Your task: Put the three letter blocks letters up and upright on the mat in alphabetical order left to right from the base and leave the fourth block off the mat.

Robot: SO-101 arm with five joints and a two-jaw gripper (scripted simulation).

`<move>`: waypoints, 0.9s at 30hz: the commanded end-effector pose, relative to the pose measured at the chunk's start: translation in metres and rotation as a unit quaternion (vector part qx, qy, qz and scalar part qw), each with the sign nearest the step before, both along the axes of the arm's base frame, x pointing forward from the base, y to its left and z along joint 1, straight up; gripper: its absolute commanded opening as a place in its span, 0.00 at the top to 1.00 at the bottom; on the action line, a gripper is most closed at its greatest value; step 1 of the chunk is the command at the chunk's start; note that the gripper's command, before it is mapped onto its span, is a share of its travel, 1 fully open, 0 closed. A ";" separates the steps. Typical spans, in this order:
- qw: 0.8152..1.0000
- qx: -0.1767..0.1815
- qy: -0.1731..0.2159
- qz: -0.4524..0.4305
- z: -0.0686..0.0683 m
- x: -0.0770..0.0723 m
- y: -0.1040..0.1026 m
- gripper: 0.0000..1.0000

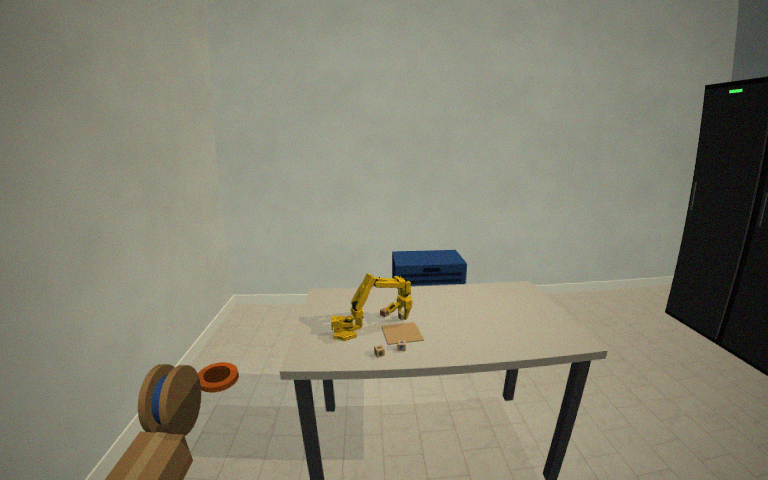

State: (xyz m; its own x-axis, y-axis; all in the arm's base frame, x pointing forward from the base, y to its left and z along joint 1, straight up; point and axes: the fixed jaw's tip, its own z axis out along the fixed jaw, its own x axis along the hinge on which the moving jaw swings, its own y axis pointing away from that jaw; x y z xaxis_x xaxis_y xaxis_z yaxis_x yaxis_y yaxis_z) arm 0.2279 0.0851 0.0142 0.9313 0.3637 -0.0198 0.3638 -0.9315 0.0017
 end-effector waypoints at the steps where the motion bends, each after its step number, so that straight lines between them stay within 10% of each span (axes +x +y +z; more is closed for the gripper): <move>1: 0.997 0.028 -0.067 0.007 0.027 0.015 0.008 0.65; 27: 0.997 0.029 -0.067 0.007 0.027 0.014 0.010 0.69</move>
